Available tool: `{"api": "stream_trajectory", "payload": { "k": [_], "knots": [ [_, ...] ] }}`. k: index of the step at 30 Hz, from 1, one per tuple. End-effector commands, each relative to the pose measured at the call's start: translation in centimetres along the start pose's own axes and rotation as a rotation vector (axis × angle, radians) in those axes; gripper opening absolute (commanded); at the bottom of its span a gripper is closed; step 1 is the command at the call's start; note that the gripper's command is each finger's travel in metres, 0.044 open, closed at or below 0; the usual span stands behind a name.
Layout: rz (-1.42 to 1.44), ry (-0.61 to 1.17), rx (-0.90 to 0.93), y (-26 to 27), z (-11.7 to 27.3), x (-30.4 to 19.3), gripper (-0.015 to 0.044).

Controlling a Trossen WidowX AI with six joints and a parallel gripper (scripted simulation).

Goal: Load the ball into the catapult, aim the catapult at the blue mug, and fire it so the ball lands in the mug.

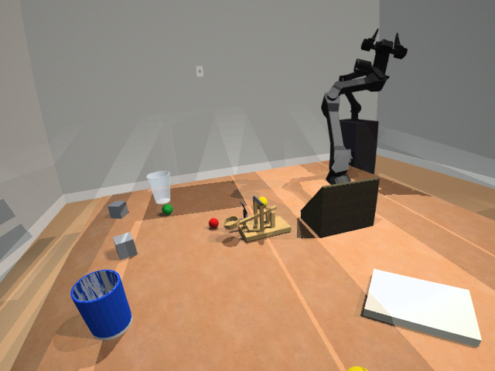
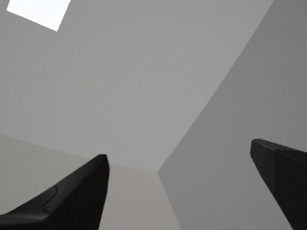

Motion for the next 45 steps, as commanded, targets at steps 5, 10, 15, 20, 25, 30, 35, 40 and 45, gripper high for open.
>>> {"api": "stream_trajectory", "payload": {
  "k": [5,10,15,20,25,30,35,40,45],
  "knots": [
    [0.053,-0.023,-0.020,-0.5,-0.4,1.6,0.0440],
    [0.177,-0.084,-0.068,-1.3,-1.3,5.6,0.0440],
    [0.325,-0.153,-0.125,-2.0,-1.9,10.1,0.0440],
    [0.466,-0.230,-0.185,-2.3,-2.2,14.8,0.0440],
    [0.607,-0.314,-0.247,-2.0,-2.3,19.7,0.0440],
    [0.739,-0.404,-0.314,-1.2,-1.9,24.7,0.0440],
    [0.860,-0.490,-0.379,0.3,-1.2,29.5,0.0440],
    [0.970,-0.583,-0.449,2.2,-0.2,34.1,0.0440],
    [1.074,-0.693,-0.533,4.4,1.5,38.8,0.0440]
  ]
}}
Point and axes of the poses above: the point midway between the two fingers, 35 mm back from their tips, its own z axis back along the fingers, its own y axis across the jaws, x = y × z, the point moved 2 cm from there along z, back along the fingers, and after that the axes turned 11 degrees about -z, right-handed, at the moved point
